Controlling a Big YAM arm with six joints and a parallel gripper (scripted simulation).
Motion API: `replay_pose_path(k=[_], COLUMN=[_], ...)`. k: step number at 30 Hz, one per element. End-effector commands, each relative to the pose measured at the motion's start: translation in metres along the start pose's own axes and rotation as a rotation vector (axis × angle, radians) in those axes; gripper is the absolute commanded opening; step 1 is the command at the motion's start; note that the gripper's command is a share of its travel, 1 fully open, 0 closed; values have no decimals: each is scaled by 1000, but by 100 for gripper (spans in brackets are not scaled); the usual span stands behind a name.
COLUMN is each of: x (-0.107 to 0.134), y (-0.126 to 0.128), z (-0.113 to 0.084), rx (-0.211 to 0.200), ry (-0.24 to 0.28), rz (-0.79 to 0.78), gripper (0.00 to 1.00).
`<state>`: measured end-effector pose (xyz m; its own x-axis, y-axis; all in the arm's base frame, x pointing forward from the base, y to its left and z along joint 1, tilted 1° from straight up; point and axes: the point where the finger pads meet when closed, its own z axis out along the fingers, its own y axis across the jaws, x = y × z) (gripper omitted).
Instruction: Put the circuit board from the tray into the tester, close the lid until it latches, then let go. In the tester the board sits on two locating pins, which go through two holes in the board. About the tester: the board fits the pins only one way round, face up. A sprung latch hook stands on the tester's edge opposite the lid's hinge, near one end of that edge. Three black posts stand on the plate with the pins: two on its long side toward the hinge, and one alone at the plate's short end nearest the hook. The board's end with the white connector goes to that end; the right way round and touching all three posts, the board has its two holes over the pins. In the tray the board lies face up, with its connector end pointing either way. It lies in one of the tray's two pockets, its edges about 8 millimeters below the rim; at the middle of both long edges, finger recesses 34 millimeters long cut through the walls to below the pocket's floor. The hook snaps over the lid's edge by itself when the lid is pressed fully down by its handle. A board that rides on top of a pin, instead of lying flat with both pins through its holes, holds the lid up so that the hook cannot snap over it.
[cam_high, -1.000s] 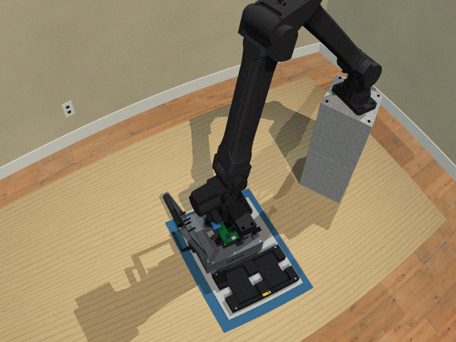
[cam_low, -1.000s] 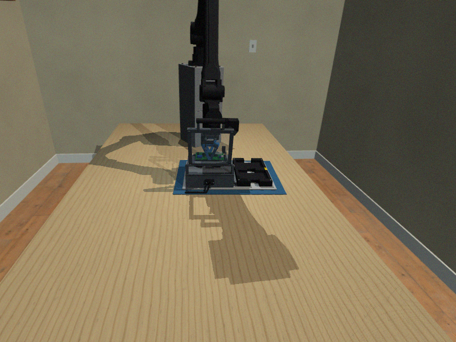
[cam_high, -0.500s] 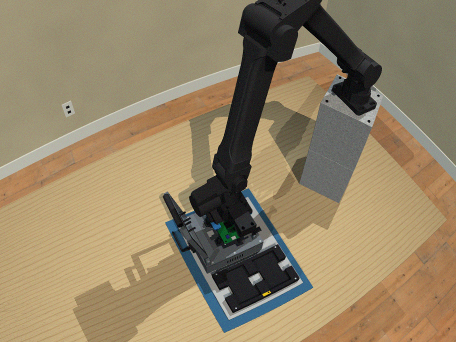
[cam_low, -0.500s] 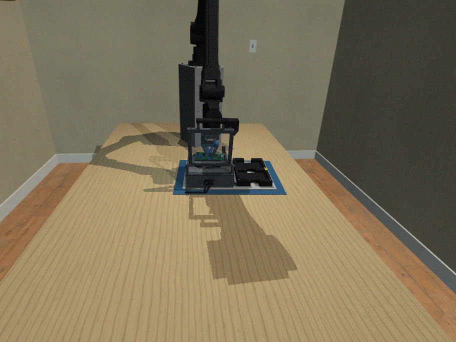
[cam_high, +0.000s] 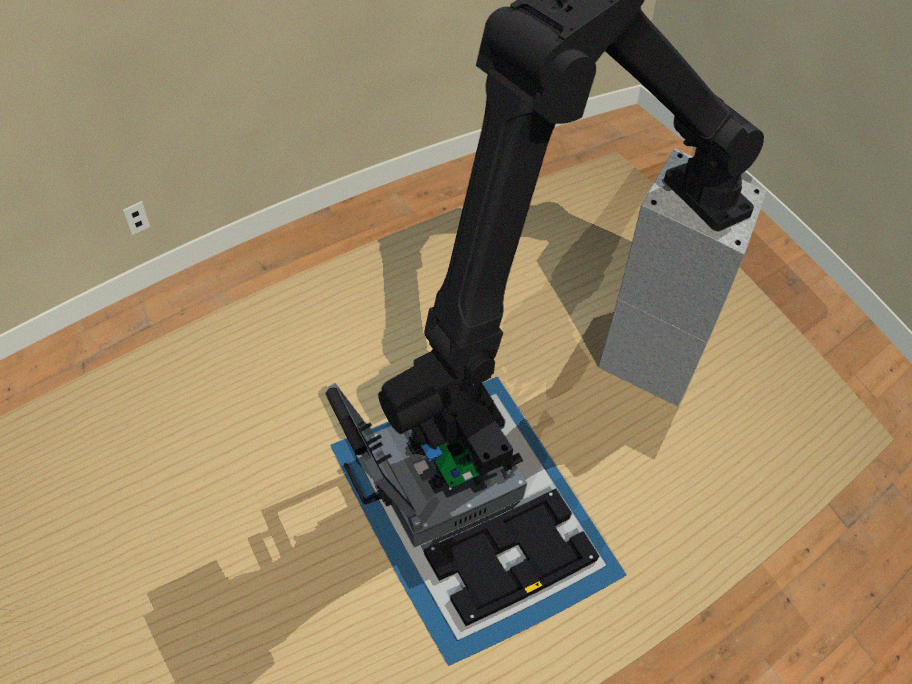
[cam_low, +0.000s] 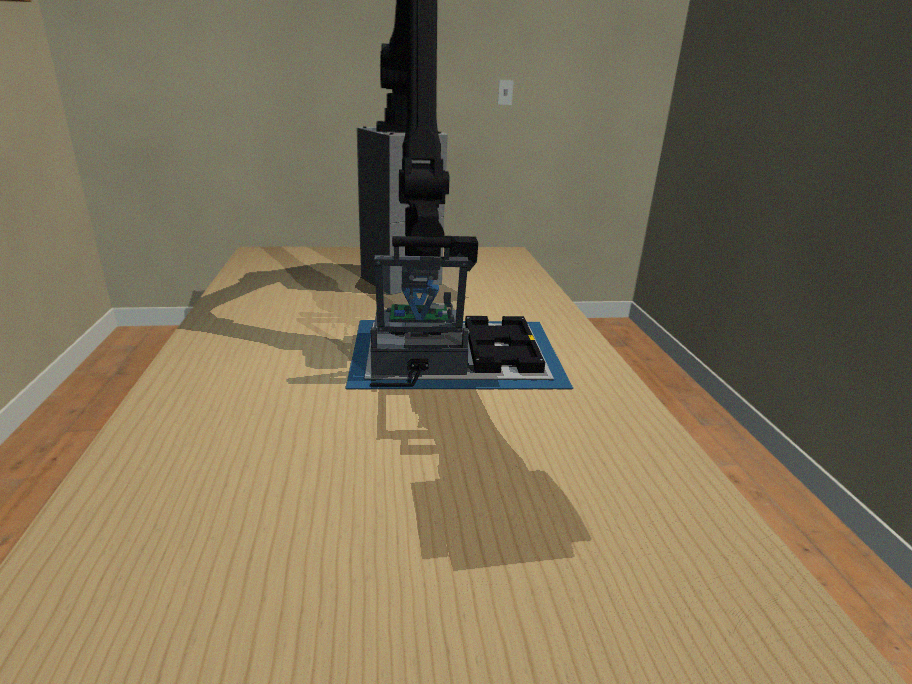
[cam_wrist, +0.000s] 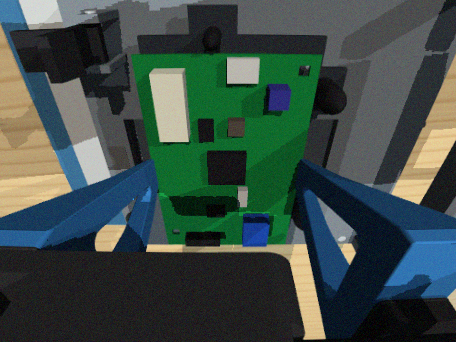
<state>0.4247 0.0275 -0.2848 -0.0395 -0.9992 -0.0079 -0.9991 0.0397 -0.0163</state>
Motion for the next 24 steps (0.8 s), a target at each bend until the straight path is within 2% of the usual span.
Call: replay_pose_path(k=[1,24], x=[-6,-5], y=[-8,-6], z=[5,5], rx=[18,12], ry=[-7,-7], rz=[-1,-1], gripper=[72,72])
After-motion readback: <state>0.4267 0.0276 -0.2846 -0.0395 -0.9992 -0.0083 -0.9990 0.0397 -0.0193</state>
